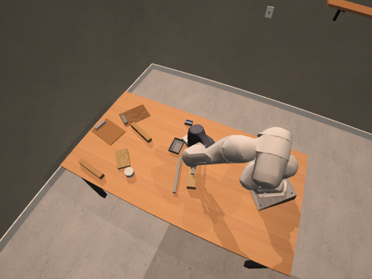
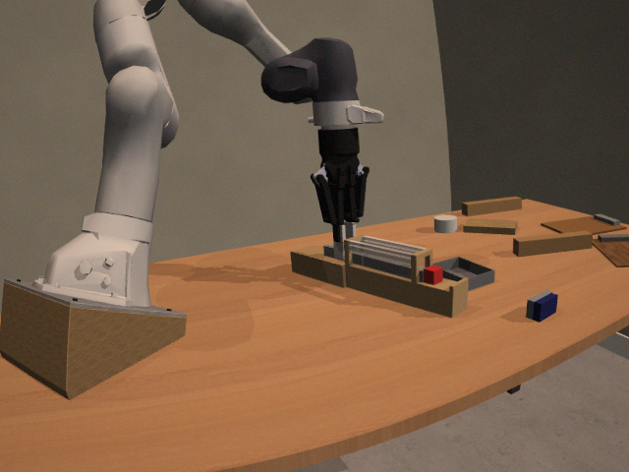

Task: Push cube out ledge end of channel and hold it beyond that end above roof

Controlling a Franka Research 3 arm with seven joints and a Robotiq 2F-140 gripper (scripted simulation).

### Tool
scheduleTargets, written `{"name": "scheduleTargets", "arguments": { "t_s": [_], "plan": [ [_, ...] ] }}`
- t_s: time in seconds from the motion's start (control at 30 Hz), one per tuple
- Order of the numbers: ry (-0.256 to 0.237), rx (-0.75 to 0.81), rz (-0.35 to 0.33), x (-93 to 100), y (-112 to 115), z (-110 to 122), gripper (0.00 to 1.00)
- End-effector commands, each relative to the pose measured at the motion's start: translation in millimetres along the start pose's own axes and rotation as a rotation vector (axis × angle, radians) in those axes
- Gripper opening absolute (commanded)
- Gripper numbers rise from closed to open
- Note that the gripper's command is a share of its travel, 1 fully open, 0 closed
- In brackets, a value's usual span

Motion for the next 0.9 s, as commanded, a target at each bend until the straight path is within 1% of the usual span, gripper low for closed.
{"name": "scheduleTargets", "arguments": {
  "t_s": [0.0,0.4,0.43,0.87],
  "plan": [
    [-0.006,0.006,0.005,1.3,-2.1,-2.5,0.00],
    [-0.006,0.006,0.005,1.3,-2.1,-2.5,0.00],
    [-0.006,0.006,0.005,1.3,-2.1,-2.5,0.23],
    [-0.006,0.006,0.005,1.3,-2.1,-2.5,0.23]
  ]
}}
Point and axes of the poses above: the point where the finger pads meet when closed, its own x axis back along the fingers, its own z axis across the jaws, y = z × x, the point moved 3 cm from there along x, back along the fingers, and after that the axes turned 11 degrees about -x, right-handed, at the moved point
